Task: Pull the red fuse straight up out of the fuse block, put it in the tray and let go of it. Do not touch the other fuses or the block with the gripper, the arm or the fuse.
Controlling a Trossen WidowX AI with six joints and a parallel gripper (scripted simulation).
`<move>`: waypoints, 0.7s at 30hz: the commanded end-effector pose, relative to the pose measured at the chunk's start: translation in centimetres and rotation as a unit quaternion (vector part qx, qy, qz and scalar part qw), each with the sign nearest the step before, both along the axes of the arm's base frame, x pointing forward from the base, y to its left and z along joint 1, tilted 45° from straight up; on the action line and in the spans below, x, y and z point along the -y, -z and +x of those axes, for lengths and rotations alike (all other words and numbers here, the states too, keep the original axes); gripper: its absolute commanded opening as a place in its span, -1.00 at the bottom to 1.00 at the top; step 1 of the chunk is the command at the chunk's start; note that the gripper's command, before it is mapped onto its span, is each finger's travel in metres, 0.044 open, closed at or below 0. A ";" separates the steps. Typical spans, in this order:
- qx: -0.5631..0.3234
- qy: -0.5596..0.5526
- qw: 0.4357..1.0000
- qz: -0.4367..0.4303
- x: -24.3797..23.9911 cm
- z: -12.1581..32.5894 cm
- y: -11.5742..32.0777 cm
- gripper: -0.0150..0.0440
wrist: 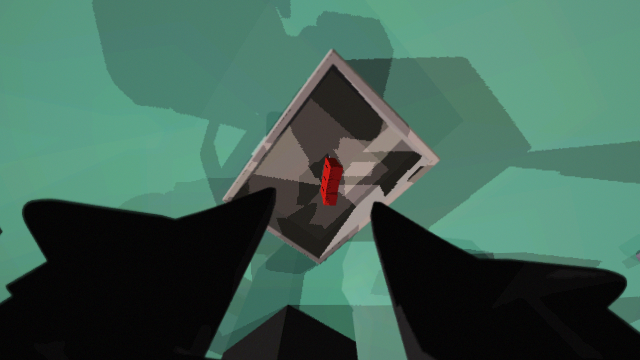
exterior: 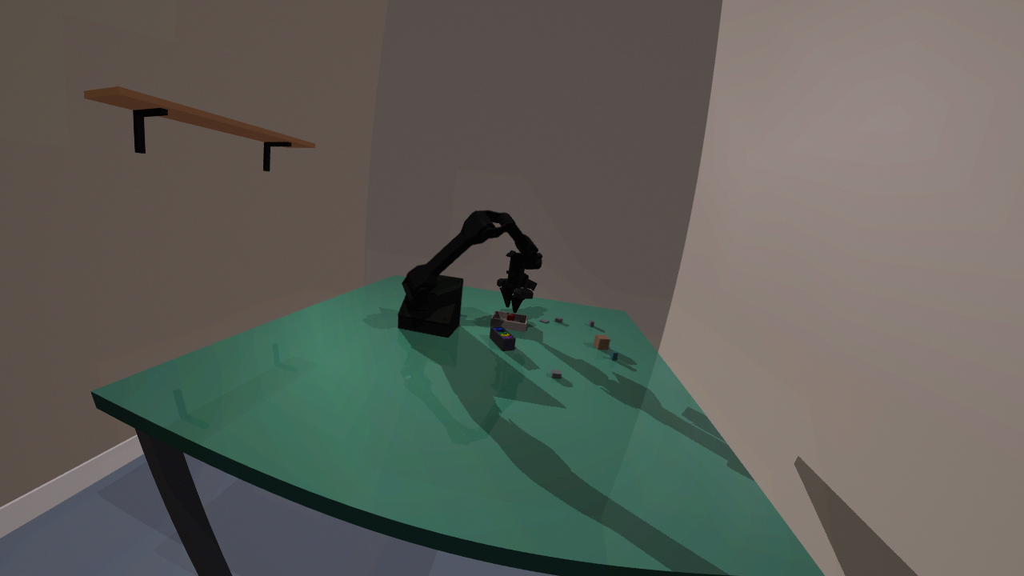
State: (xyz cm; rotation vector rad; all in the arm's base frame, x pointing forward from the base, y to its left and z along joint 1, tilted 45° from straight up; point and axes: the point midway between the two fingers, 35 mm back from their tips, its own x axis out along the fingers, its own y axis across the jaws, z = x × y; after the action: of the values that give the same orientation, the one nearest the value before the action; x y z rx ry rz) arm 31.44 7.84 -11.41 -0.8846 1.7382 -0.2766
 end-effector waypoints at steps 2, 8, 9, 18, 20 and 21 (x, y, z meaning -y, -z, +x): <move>0.001 -0.003 1.000 0.001 -2.3 0.4 -2.3 0.63; 0.001 -0.003 1.000 0.001 -2.5 0.4 -2.6 0.63; 0.001 -0.003 1.000 0.001 -2.5 0.4 -2.6 0.63; -0.001 -0.005 1.000 -0.001 -2.4 0.4 -2.4 0.63; -0.001 -0.005 1.000 -0.001 -2.4 0.4 -2.4 0.63; -0.001 -0.005 1.000 -0.001 -2.4 0.4 -2.4 0.63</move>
State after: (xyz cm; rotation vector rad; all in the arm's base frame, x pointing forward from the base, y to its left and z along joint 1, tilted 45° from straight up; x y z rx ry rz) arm 31.80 10.24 -8.98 -0.8955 1.7354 -0.2703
